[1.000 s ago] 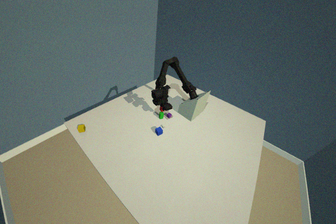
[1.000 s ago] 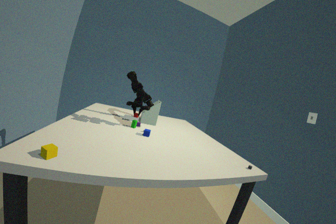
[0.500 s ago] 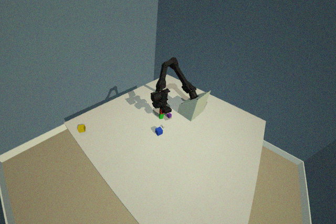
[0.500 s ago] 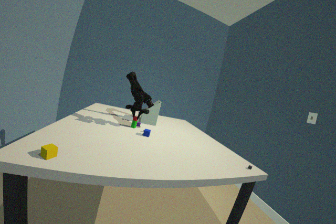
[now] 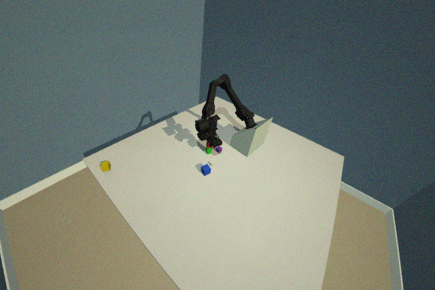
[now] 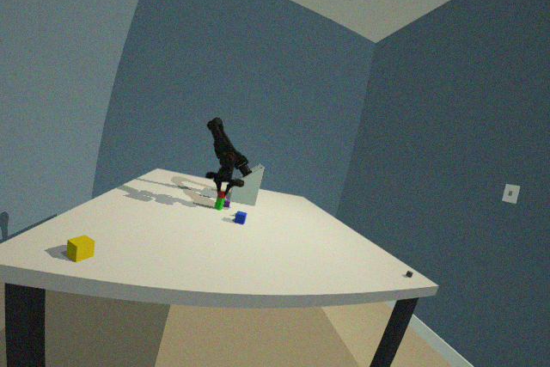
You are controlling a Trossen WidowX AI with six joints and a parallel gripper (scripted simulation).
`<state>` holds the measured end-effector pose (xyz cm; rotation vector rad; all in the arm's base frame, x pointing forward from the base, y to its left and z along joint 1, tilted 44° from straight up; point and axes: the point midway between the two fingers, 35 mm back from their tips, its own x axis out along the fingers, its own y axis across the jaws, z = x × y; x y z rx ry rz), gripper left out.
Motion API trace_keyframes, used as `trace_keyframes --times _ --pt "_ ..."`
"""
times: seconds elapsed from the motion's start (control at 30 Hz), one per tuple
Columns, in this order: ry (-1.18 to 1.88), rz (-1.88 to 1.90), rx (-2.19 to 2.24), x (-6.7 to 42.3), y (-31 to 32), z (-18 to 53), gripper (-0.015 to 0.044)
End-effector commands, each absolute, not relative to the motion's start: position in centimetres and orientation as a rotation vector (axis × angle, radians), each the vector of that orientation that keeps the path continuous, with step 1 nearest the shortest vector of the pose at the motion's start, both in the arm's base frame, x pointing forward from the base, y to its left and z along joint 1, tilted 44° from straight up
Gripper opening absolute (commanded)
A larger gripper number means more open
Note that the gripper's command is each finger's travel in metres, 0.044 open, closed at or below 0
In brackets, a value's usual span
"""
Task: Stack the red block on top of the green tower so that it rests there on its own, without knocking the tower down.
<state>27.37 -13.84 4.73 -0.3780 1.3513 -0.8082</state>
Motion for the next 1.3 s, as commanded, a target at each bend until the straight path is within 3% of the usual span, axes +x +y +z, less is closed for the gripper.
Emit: trace_keyframes --times 0.0,0.2,0.77,1.27 --pt "1.353 -0.804 -0.38 27.37 -13.84 4.67 0.0" --pt "1.353 -0.804 -0.38 27.39 -13.68 4.83 0.0" --pt "1.351 -0.807 -0.379 27.38 -13.81 4.72 0.044" --pt "1.351 -0.807 -0.379 27.38 -13.81 4.72 0.044"
